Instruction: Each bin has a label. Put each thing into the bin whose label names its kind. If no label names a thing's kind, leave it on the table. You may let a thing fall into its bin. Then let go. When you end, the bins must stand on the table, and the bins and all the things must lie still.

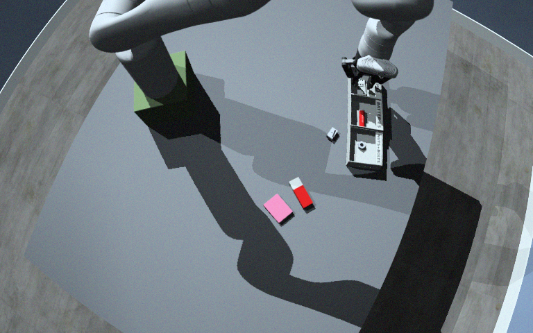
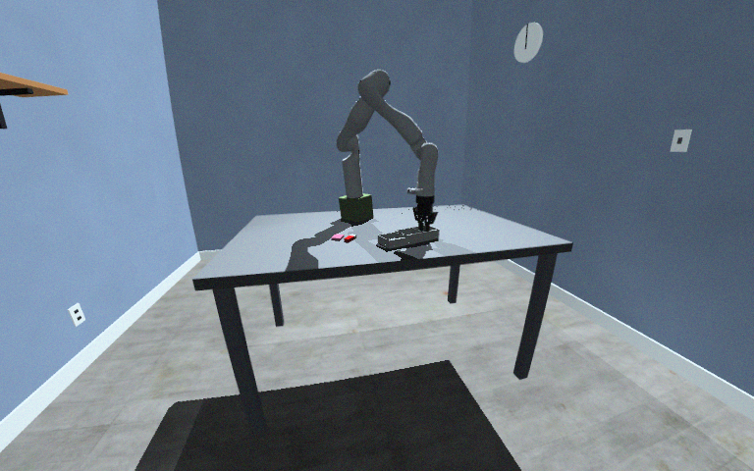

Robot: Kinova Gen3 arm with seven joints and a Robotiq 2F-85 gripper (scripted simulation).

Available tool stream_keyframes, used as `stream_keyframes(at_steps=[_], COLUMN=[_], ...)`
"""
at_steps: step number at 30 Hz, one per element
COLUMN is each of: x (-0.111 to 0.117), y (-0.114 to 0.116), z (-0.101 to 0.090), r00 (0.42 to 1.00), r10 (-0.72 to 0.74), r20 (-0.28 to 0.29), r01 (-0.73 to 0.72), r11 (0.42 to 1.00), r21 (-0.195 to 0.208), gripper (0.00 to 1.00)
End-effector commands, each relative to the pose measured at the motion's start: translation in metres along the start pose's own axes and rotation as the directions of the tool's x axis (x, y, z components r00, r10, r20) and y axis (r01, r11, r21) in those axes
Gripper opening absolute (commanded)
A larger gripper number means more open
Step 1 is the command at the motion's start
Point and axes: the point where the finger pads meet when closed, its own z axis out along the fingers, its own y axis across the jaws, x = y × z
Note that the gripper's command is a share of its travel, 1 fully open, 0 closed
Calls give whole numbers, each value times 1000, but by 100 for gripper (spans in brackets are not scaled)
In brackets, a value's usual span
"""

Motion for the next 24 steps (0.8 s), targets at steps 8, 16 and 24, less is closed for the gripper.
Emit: stream_keyframes(at_steps=[8, 16, 24], x=[-1, -1, -1], y=[0, 1, 1], z=[-14, -23, -41], r00=[1000, 1000, 1000], r10=[-4, -5, -5], r20=[0, 0, 0], r01=[4, 5, 5], r11=[1000, 1000, 1000], r21=[-2, -3, -3], gripper=[32, 32, 32])
